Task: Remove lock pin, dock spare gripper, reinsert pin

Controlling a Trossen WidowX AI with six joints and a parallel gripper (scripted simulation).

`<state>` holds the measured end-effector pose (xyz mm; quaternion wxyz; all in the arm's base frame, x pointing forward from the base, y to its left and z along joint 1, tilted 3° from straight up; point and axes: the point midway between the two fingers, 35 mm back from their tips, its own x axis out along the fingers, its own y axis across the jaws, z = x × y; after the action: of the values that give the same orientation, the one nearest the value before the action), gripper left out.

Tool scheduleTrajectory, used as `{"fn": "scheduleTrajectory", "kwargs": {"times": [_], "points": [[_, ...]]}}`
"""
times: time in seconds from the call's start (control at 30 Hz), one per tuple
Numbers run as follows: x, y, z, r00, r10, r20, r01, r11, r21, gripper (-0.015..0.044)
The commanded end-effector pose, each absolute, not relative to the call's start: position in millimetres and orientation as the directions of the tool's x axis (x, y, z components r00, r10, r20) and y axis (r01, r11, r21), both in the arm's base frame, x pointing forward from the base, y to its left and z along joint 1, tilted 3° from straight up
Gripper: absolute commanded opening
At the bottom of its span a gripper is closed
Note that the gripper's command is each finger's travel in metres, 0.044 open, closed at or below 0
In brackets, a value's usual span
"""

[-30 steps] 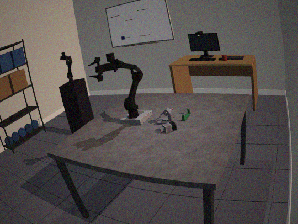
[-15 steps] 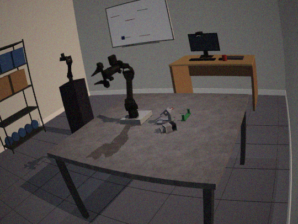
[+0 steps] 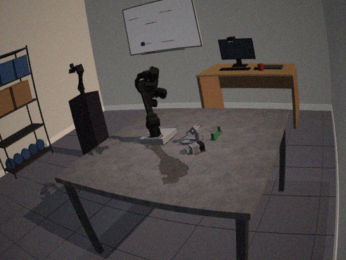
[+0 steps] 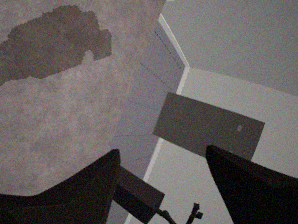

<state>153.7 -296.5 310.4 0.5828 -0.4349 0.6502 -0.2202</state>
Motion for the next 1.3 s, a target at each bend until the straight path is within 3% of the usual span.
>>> {"fn": "scheduleTrajectory", "kwargs": {"times": [0.0, 0.17, 0.33, 0.67, 0.97, 1.27], "points": [[212.8, -265.0, 281.7, 0.195, -0.703, -0.684, -0.455, 0.554, -0.698, 0.0300], [268.0, -208.8, 248.6, 0.284, -0.516, -0.808, -0.636, 0.529, -0.562, 0.0300], [304.3, -139.4, 218.7, 0.286, -0.312, -0.906, -0.799, 0.445, -0.405, 0.0300], [314.6, 13.1, 172.8, 0.055, 0.016, -0.998, -0.988, 0.147, -0.052, 0.0300], [310.0, 35.1, 162.0, 0.000, 0.046, -0.999, -0.996, 0.095, 0.004, 0.0300], [306.8, 33.7, 97.2, -0.010, 0.042, -0.999, -0.996, 0.093, 0.014, 0.0300]]}}
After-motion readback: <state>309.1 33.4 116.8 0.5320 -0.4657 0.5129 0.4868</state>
